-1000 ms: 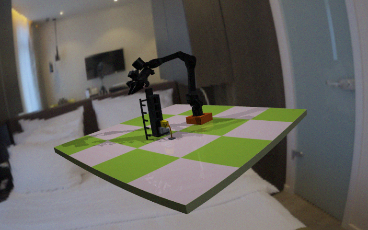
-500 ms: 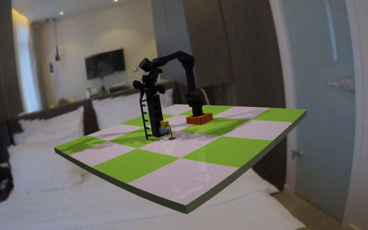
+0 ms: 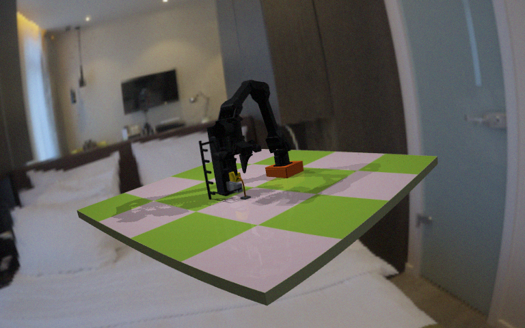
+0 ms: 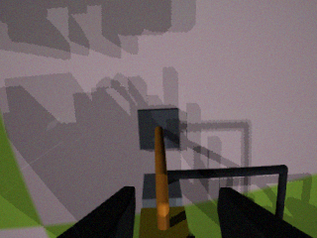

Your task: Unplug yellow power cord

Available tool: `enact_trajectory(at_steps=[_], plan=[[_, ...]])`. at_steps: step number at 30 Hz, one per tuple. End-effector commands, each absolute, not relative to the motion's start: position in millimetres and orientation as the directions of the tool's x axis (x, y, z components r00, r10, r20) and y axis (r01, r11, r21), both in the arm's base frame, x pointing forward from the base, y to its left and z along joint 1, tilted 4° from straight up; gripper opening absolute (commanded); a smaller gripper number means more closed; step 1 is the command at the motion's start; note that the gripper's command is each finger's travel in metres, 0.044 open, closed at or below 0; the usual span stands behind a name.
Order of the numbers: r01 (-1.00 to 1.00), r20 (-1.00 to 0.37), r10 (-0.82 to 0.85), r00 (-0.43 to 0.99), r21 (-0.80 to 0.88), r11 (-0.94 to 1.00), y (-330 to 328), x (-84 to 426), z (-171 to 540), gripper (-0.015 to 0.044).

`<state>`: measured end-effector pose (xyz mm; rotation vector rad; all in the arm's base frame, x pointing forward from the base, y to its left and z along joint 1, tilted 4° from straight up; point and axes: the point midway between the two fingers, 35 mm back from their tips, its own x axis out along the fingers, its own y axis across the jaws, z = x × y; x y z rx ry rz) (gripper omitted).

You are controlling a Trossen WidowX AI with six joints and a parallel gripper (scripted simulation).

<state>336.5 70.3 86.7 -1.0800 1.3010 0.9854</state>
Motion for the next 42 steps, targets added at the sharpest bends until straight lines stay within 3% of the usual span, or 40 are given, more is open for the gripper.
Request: enact_trajectory(at_steps=[1,42], plan=[[-0.984,-0.998,-0.055,0.007,-0.016,0.178,72,331,84,0.0160],[-0.984,-0.998,-0.059,0.006,-0.016,0.178,32,324,83,0.0160]])
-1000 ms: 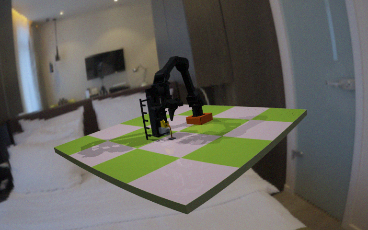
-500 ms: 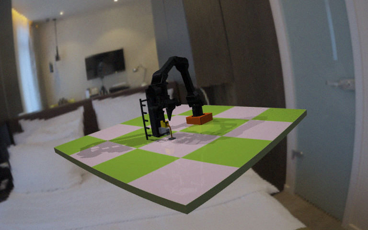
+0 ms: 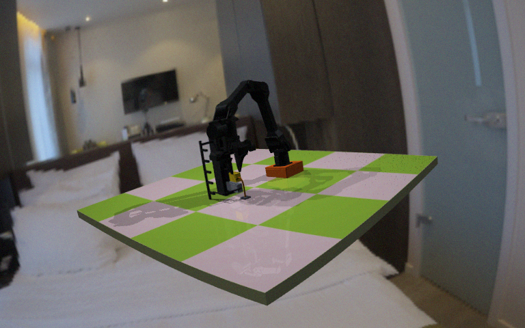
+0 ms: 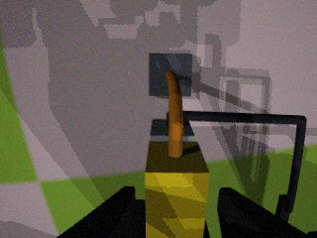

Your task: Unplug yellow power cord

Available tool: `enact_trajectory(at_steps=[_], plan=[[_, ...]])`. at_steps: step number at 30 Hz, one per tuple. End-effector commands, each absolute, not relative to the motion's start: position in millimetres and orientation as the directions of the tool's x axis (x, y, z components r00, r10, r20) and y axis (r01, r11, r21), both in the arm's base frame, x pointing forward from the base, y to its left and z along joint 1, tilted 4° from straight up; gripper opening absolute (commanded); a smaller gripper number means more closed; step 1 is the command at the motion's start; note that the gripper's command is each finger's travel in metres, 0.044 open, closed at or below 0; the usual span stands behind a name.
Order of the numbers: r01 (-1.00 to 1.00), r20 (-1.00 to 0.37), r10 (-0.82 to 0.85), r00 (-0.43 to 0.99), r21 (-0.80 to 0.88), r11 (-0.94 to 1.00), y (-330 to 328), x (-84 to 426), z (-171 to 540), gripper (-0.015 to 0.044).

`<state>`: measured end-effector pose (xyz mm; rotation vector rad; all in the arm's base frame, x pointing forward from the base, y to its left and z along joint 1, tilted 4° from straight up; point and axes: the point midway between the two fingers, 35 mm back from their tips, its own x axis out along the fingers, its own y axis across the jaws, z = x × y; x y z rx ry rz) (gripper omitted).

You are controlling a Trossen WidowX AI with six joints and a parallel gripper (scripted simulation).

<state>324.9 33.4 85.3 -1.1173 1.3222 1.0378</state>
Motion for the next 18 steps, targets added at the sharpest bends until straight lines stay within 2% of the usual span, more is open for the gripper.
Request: enact_trajectory(at_steps=[1,10,15,18], plan=[[-0.984,-0.998,-0.059,0.006,-0.016,0.178,31.8,324.5,81.2,0.0160],[-0.984,-0.998,-0.059,0.006,-0.016,0.178,31.3,324.4,73.9,0.0160],[-0.983,-0.998,-0.056,0.006,-0.017,0.182,32.1,324.6,76.3,0.0029],[-0.983,-0.998,-0.056,0.006,-0.017,0.182,32.1,324.6,76.3,0.0009]])
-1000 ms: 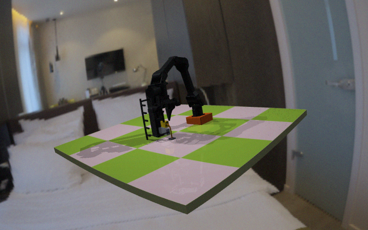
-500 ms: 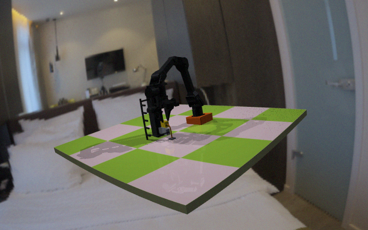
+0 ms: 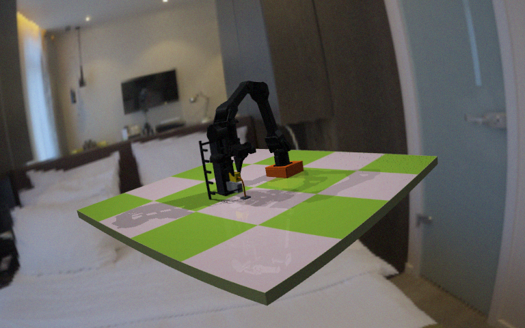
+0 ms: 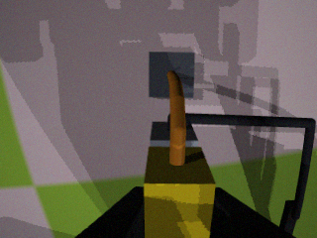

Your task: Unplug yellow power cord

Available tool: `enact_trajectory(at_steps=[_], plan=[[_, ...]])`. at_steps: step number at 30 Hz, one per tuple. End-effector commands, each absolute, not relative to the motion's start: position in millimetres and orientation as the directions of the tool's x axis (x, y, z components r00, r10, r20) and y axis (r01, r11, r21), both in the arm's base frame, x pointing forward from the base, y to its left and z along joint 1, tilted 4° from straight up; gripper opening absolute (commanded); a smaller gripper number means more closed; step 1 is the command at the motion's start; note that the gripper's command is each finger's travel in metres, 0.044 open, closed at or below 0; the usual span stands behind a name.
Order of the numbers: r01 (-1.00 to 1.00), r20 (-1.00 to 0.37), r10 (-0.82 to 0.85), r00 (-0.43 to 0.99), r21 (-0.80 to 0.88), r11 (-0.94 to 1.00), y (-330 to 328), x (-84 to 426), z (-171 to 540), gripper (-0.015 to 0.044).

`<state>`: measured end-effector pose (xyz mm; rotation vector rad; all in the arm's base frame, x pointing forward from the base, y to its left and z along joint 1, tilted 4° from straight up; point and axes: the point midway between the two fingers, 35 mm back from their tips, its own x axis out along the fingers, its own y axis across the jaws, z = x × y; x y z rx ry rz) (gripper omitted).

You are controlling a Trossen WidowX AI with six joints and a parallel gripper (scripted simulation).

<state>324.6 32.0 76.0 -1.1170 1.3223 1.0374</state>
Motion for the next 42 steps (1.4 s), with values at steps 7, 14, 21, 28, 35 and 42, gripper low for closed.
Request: enact_trajectory(at_steps=[7,14,21,28,35,42], plan=[[-0.983,-0.998,-0.056,0.006,-0.017,0.182,34,325,76,0.0000],[-0.983,-0.998,-0.055,0.007,-0.017,0.182,43,328,76,0.0000],[-0.983,-0.998,-0.055,0.007,-0.017,0.181,54,331,76,0.0000],[-0.983,-0.999,-0.054,0.007,-0.016,0.181,65,332,75,0.0000],[-0.984,-0.999,-0.053,0.007,-0.016,0.180,77,333,75,0.0000],[-0.984,-0.999,-0.053,0.007,-0.016,0.180,88,333,76,0.0000]])
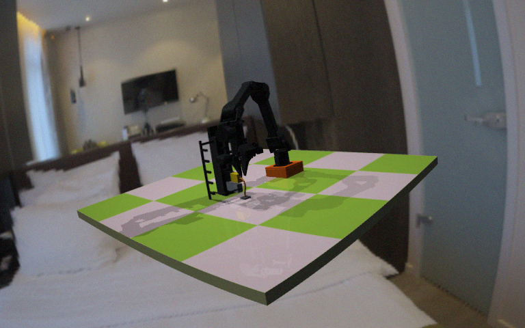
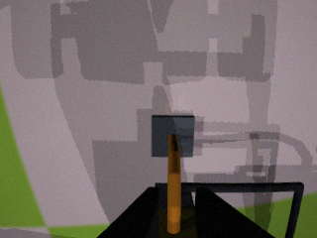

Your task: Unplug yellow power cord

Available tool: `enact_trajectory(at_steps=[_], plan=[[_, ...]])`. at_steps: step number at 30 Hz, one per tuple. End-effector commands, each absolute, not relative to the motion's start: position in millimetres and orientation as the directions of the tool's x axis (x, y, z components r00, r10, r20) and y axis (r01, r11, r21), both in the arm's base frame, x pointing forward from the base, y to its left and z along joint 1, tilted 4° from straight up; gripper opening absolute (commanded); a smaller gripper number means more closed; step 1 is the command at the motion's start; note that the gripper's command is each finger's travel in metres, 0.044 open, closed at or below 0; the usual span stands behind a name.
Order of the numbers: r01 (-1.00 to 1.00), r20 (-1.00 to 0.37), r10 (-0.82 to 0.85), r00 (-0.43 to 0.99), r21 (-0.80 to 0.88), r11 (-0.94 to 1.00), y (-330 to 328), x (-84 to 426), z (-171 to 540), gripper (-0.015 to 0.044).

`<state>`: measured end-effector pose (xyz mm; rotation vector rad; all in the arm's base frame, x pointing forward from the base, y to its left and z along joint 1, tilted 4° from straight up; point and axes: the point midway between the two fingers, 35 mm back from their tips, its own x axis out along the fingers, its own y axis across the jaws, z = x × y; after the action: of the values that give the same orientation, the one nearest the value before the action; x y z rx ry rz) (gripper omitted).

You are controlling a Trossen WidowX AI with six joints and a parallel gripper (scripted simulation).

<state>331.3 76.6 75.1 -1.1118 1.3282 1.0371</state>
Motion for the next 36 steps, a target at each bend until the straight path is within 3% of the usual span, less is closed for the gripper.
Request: enact_trajectory(at_steps=[1,6,36], plan=[[-0.982,-0.998,-0.056,0.001,-0.012,0.187,77,331,75,0.0026],[-0.982,-0.998,-0.056,0.001,-0.012,0.187,77,331,75,0.0158],[-0.984,-0.998,-0.057,0.006,-0.016,0.178,58,329,85,0.0160]])
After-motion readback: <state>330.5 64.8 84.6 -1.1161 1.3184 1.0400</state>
